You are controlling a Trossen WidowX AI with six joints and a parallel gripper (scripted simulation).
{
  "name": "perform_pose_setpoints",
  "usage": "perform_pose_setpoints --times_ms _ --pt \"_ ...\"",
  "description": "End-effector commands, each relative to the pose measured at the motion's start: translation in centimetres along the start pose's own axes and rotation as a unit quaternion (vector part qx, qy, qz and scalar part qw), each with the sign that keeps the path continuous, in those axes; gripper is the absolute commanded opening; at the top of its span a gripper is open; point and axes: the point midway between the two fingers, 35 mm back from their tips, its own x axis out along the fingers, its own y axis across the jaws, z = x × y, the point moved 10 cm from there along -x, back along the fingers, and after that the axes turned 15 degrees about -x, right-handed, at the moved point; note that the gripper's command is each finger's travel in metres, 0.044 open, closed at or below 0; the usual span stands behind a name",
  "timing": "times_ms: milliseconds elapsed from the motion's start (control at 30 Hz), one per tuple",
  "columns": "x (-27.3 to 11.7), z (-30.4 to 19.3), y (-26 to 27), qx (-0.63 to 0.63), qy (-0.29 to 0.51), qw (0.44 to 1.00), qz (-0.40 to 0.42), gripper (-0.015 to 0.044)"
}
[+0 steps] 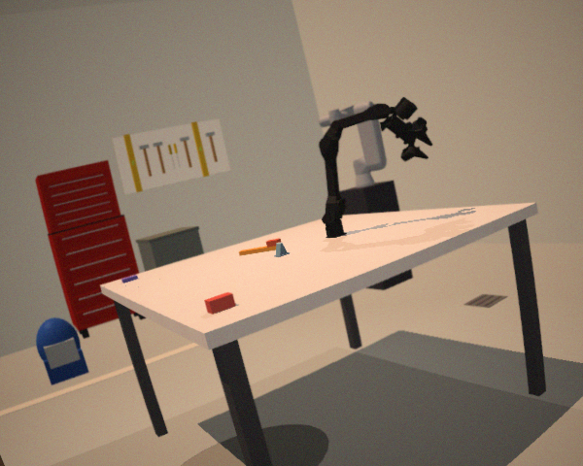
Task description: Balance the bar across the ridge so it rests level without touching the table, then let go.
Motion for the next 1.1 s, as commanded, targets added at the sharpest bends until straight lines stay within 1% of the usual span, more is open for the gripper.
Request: perform_pose_setpoints --times_ms 0,533,1067 --pt "-0.5 0.2 -1.9 0.016 -0.005 1.0 -0.016 0.0315" --pt "-4.9 1.2 -9.2 0.103 -0.062 0.988 -0.094 0.0315" --pt "-10.1 0.2 -15.9 0.189 -0.116 0.961 -0.168 0.0315"
